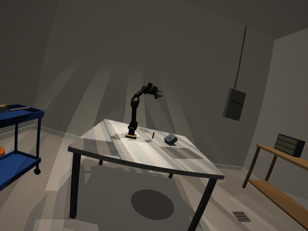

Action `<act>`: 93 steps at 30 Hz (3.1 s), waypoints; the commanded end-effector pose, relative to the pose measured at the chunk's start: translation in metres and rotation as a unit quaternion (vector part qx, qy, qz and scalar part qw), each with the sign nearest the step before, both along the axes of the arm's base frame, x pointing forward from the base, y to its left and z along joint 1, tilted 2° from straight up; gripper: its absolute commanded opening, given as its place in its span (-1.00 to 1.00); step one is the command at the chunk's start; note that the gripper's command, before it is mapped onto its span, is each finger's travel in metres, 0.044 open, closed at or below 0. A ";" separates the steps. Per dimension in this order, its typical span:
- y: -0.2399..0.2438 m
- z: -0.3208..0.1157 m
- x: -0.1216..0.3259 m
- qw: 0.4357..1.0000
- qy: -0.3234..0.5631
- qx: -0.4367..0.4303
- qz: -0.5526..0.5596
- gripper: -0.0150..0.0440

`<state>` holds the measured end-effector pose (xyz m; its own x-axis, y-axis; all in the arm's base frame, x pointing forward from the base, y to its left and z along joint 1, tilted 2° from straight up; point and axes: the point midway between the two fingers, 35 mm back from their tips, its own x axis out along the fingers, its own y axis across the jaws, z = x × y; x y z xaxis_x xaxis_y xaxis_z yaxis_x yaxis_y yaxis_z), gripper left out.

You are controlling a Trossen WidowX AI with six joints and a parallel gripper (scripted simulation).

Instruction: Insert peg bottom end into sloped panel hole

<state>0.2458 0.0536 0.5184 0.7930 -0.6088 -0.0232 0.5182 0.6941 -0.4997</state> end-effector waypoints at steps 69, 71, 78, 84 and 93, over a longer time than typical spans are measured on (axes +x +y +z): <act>0.027 -0.391 0.064 0.331 0.625 -0.363 0.607 1.00; 0.027 -0.400 0.057 0.309 0.617 -0.355 0.630 1.00; 0.027 -0.413 0.046 0.275 0.601 -0.340 0.670 1.00; 0.027 -0.413 0.047 0.275 0.600 -0.340 0.670 1.00; 0.028 -0.425 0.048 0.275 0.600 -0.340 0.670 1.00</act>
